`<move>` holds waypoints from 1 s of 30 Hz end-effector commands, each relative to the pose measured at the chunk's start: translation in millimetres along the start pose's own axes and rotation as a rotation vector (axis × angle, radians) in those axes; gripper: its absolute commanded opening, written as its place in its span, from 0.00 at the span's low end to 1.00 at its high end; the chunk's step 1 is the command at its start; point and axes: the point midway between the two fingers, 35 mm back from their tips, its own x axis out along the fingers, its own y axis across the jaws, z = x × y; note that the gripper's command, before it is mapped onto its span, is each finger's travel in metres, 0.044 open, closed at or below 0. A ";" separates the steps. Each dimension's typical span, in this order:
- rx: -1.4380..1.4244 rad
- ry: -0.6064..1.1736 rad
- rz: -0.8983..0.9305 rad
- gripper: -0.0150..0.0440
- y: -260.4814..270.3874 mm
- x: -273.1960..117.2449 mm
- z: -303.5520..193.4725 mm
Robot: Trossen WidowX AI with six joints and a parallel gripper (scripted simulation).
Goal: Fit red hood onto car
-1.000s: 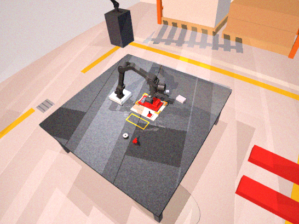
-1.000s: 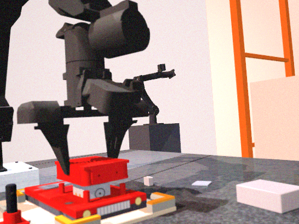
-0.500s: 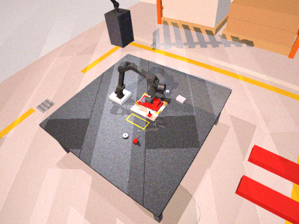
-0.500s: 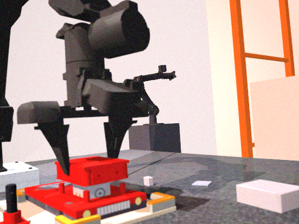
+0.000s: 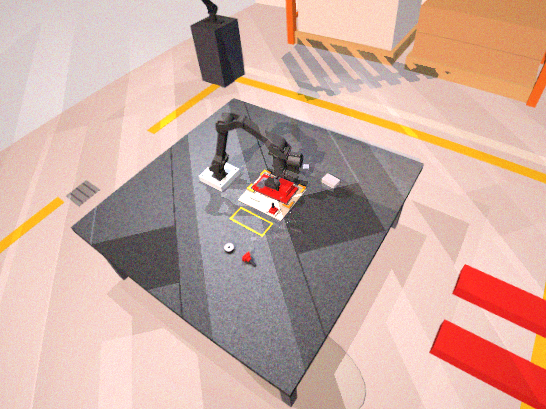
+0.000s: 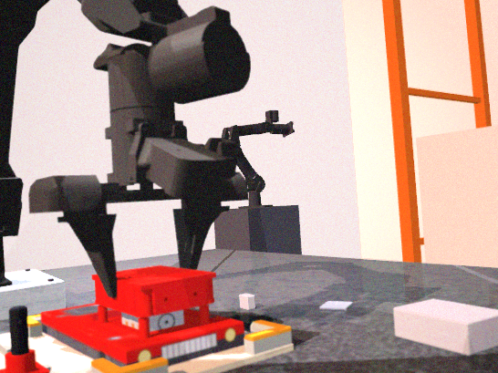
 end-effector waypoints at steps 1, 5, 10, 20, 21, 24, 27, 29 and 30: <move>-0.003 -0.002 -0.004 0.25 -0.7 2.1 0.4; -0.003 -0.002 -0.004 0.25 -0.8 3.9 0.4; -0.003 -0.002 -0.004 0.25 -0.8 6.0 0.5; -0.003 -0.002 -0.004 0.25 -0.8 6.4 0.5; -0.003 -0.001 -0.004 0.25 -0.8 6.0 0.5; -0.003 -0.001 -0.004 0.25 -0.8 4.8 0.5; -0.002 -0.001 -0.004 0.25 -0.8 3.6 0.4; -0.002 -0.001 -0.004 0.25 -0.8 2.8 0.4; -0.002 -0.001 -0.004 0.25 -0.8 2.4 0.4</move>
